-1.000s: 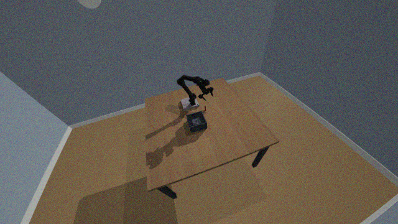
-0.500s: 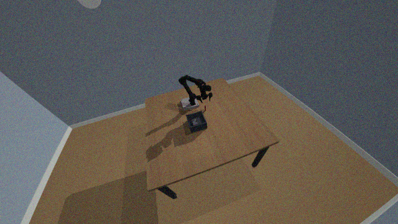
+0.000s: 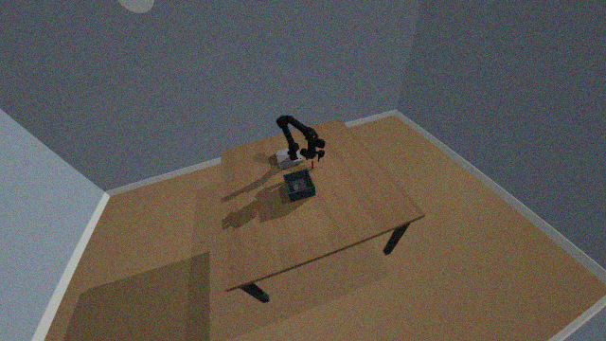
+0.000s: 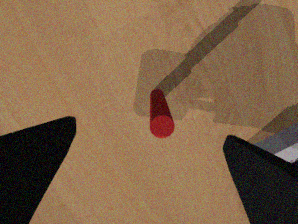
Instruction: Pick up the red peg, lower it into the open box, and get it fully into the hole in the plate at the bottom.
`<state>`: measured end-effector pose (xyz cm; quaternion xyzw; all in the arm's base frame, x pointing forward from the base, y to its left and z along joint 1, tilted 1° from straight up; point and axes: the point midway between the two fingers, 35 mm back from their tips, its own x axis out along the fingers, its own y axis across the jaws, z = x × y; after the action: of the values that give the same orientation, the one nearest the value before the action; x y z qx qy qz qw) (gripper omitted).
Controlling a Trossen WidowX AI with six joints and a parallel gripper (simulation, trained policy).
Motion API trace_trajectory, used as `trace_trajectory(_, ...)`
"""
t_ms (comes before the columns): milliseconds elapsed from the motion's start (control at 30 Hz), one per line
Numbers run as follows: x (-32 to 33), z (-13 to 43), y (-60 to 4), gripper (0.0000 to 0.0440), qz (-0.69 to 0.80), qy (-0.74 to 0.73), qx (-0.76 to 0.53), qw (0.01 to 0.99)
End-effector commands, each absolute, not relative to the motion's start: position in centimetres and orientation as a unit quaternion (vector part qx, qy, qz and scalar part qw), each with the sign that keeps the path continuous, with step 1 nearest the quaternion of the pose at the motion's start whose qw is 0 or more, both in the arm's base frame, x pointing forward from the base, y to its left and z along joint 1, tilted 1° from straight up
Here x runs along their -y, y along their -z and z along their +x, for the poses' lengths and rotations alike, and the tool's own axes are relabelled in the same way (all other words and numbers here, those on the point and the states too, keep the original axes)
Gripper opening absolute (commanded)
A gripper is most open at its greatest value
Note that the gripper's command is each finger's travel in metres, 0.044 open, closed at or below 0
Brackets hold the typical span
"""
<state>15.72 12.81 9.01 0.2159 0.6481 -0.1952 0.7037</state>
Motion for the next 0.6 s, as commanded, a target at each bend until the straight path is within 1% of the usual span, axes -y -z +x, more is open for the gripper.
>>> trace_trajectory(0, -12.9, 15.9, -7.5, 0.044, 0.219, 0.211, -0.647, 0.699)
trace_trajectory(233, -13.0, 16.5, -4.7, 0.0439, 0.222, 0.224, -0.639, 0.702)
trace_trajectory(300, -13.0, 16.5, -4.1, 0.0425, 0.22, 0.226, -0.639, 0.702)
trace_trajectory(333, -12.9, 16.5, -3.7, 0.0406, 0.219, 0.228, -0.64, 0.701)
trace_trajectory(567, -12.6, 16.4, -2.0, 0.0222, 0.21, 0.249, -0.646, 0.69)
